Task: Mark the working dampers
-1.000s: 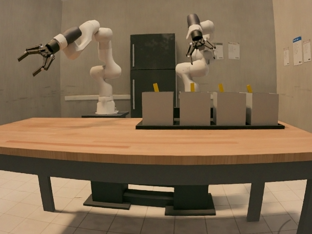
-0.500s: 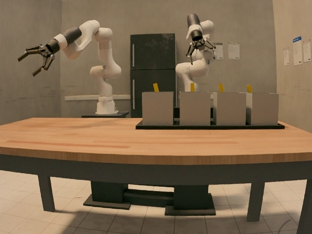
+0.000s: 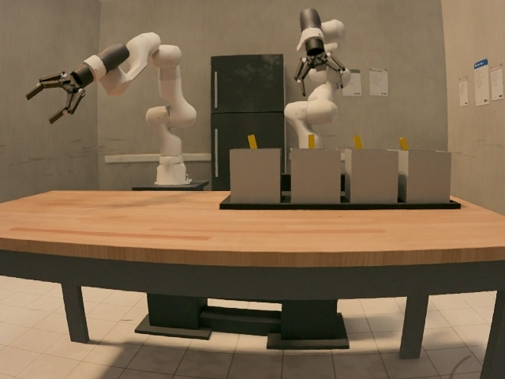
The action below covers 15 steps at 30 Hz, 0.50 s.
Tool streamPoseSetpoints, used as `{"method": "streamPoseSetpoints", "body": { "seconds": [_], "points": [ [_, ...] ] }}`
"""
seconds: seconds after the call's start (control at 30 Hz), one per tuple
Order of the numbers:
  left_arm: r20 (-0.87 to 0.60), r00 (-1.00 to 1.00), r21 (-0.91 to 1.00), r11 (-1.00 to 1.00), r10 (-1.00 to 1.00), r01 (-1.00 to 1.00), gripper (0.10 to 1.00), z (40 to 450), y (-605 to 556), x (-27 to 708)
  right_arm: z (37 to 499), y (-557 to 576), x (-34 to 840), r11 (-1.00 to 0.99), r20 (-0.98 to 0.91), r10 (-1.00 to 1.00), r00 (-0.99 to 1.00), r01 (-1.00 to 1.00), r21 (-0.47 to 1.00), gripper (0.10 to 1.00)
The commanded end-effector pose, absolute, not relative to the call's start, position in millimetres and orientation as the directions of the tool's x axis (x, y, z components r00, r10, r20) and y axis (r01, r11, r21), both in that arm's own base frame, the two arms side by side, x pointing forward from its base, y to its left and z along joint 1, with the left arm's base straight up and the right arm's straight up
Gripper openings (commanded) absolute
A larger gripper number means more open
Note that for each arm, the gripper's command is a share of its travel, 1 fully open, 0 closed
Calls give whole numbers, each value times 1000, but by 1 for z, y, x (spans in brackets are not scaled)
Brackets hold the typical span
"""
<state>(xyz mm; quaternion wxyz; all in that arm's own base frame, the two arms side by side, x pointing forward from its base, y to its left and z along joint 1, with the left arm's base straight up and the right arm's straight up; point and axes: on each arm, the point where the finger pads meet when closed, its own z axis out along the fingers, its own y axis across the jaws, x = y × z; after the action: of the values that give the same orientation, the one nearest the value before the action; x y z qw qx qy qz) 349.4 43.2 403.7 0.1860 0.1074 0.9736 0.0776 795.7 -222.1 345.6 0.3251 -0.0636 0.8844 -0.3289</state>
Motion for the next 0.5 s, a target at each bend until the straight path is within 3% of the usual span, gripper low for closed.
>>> {"method": "streamPoseSetpoints", "body": {
  "seconds": [0.0, 0.47],
  "points": [
    [-324, -929, 142, 980, 181, 141, 1000, 406, 33, 359, 348, -233, 791, 764, -510, -334, -793, 89, -639, 1000],
    [-164, -985, 35, 998, 53, 48, 1000, 402, -55, 470, 358, -332, 745, 713, -382, -299, -874, 61, -698, 1000]
  ]
}}
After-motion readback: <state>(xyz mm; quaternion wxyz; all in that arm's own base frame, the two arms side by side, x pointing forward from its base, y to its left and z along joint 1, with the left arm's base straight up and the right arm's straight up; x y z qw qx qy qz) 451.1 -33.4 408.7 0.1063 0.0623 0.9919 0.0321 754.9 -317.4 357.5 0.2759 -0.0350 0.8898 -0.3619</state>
